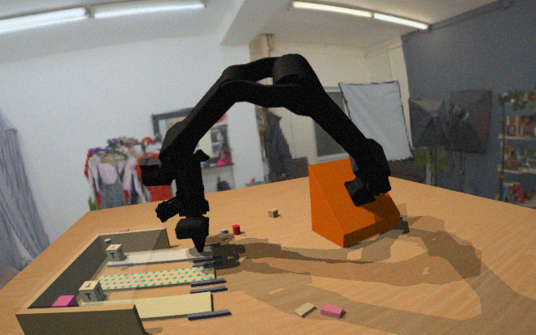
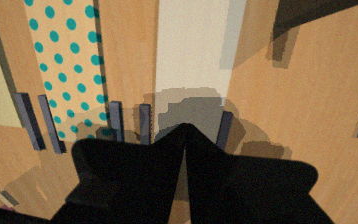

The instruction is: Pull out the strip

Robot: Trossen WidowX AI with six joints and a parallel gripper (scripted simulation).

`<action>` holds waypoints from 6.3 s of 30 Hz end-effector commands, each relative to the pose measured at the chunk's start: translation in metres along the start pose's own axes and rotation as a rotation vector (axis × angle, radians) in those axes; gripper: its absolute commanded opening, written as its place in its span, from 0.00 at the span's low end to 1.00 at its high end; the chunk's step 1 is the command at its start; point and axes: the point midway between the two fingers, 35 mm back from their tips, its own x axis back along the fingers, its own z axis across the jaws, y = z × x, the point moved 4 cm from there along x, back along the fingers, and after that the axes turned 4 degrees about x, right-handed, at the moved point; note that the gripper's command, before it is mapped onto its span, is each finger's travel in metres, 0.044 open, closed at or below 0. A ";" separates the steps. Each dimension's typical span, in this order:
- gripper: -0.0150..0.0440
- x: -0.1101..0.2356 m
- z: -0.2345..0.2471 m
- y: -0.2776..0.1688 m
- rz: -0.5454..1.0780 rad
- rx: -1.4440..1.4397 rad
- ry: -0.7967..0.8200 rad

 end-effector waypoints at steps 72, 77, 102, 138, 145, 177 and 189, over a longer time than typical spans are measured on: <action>0.25 -0.005 0.006 -0.117 0.021 -0.010 0.003; 0.25 -0.004 0.006 -0.124 0.022 -0.010 0.003; 0.25 -0.004 0.008 -0.161 0.023 -0.012 0.003; 0.25 -0.003 0.009 -0.183 0.024 -0.013 0.003; 0.25 -0.003 0.009 -0.183 0.024 -0.013 0.003; 1.00 0.048 0.001 -0.099 0.021 -0.061 0.000; 1.00 0.053 -0.003 -0.052 0.019 -0.060 0.000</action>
